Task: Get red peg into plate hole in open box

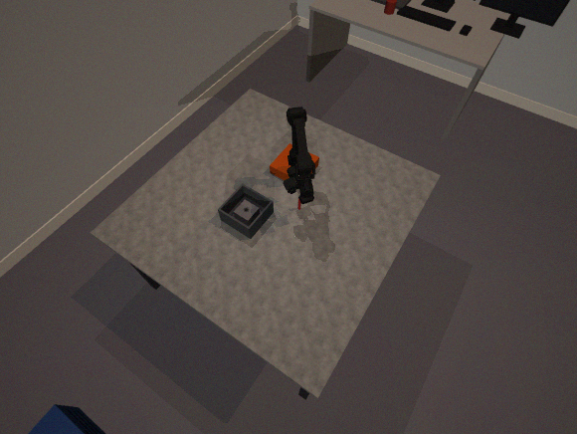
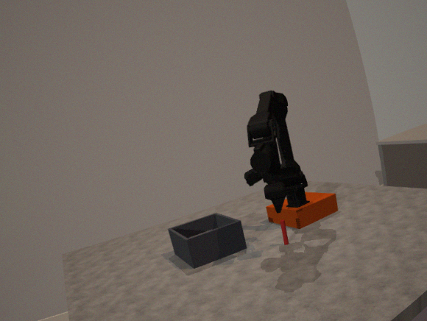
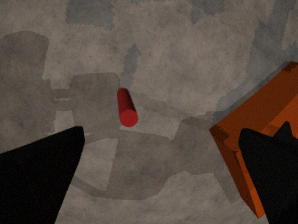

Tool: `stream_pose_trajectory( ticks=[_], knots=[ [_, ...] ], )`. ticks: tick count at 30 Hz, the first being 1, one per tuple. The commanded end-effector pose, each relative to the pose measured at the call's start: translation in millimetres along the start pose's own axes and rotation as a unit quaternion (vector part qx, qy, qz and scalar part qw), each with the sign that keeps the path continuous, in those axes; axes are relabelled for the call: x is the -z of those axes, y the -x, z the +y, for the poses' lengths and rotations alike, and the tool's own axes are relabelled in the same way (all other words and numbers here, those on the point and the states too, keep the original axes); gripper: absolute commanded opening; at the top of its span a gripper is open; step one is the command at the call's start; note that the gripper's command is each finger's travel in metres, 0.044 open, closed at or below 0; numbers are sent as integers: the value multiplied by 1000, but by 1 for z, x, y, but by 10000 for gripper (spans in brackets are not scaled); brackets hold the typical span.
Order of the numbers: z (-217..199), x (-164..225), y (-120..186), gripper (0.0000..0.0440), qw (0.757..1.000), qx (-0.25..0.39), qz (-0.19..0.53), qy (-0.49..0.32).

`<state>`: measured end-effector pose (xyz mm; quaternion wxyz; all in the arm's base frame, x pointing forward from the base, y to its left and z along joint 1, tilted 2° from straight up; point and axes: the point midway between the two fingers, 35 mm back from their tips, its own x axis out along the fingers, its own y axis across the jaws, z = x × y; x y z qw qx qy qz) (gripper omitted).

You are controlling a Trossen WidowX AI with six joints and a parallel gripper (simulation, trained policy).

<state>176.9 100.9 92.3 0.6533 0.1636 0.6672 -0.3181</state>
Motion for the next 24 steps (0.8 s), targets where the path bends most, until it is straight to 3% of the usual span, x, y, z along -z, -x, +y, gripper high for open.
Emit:
stream_pose_trajectory(
  ticks=[1,19,21,24],
  knots=[
    [4,3,-12,440,1000,8,2,-2],
    [25,5,-85,439,1000,2,-25,-5],
    [25,5,-91,423,1000,3,-26,-4],
    [25,6,-101,355,1000,7,-26,-3]
  ],
)
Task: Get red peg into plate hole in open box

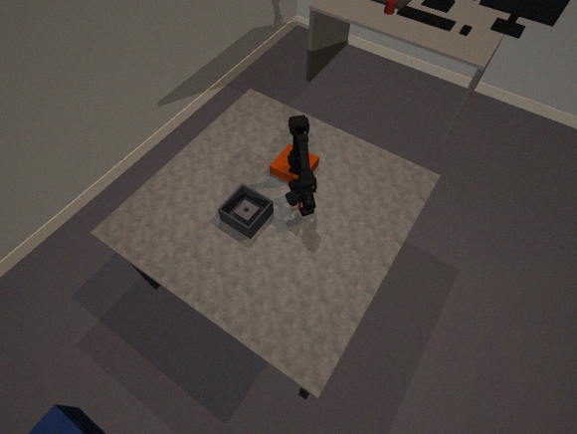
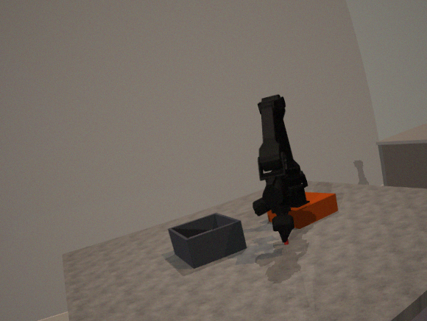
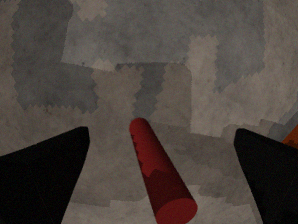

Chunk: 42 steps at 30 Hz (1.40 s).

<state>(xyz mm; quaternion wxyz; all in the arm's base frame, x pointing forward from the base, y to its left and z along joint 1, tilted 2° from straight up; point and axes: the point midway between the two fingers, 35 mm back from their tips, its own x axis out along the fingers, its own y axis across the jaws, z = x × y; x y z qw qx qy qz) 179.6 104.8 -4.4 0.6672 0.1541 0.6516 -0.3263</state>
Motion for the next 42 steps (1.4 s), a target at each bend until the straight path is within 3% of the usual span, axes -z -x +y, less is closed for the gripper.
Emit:
stream_pose_trajectory(
  ticks=[1,14,31,42],
  knots=[
    [-1,1,-11,329,1000,4,-1,-1],
    [-11,6,-26,5,999,50,8,4],
    [-21,-36,37,0,997,53,-57,7],
    [-26,-73,80,0,994,40,-90,-37]
  ],
)
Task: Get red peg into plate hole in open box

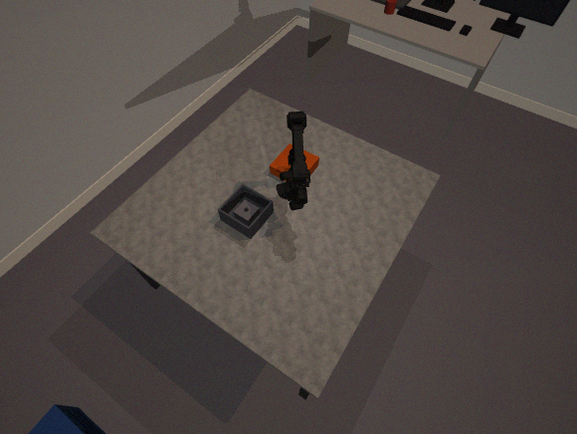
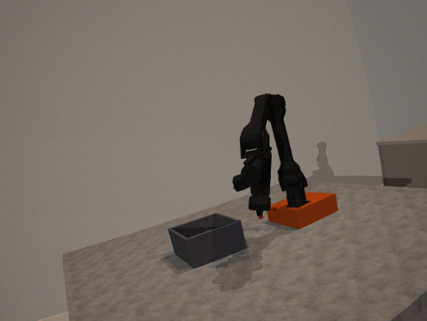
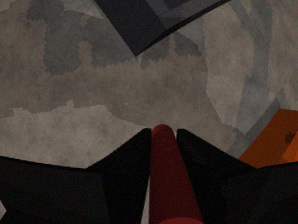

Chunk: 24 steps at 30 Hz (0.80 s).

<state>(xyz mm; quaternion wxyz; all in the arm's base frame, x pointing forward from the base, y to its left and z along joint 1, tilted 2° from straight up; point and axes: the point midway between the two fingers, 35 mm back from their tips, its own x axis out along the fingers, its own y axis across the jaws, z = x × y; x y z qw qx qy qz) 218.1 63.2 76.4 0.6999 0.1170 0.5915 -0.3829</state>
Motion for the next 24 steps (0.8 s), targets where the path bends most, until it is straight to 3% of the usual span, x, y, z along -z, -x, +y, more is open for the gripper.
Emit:
stream_pose_trajectory(
  ticks=[1,12,24],
  knots=[
    [-3,-15,8,0,1000,-2,-9,-17],
    [-10,-67,11,0,995,-11,-23,-91],
    [-21,-124,-7,0,989,-18,-26,-144]
  ],
)
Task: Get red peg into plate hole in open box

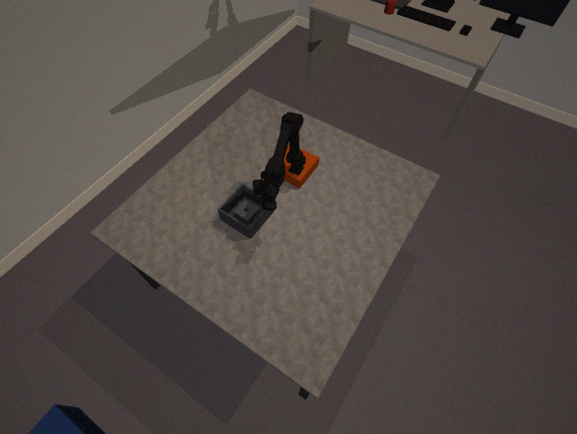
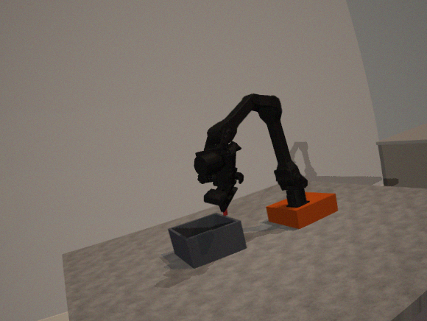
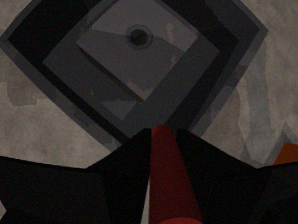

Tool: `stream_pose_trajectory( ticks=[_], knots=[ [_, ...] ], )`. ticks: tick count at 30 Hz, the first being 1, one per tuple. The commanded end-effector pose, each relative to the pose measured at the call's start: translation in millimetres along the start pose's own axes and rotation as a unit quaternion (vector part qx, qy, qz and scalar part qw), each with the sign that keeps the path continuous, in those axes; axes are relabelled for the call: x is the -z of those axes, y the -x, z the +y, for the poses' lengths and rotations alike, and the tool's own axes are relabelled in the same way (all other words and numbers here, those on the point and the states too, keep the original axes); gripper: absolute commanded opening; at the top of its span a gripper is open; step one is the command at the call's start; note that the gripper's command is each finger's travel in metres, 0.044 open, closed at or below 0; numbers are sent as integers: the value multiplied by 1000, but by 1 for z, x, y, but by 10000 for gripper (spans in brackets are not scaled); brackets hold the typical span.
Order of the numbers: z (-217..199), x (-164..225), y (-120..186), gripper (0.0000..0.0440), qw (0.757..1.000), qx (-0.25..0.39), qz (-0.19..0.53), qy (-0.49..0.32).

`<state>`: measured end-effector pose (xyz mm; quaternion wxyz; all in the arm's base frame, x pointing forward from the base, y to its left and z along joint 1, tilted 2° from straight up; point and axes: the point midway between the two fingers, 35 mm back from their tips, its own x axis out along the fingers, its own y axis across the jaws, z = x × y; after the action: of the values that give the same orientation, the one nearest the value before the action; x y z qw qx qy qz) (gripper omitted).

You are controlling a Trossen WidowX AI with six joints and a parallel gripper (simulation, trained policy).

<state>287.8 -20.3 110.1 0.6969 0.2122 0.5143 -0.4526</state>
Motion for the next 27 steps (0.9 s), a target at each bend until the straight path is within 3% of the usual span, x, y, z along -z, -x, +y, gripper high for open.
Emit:
stream_pose_trajectory(
  ticks=[1,13,22,27],
  knots=[
    [1,-16,-7,0,1000,-3,-2,-9],
    [5,-61,-44,0,1000,-21,14,-7],
    [12,-72,-75,3,998,-42,36,28],
    [15,-68,-92,99,996,-49,58,53]
  ],
)
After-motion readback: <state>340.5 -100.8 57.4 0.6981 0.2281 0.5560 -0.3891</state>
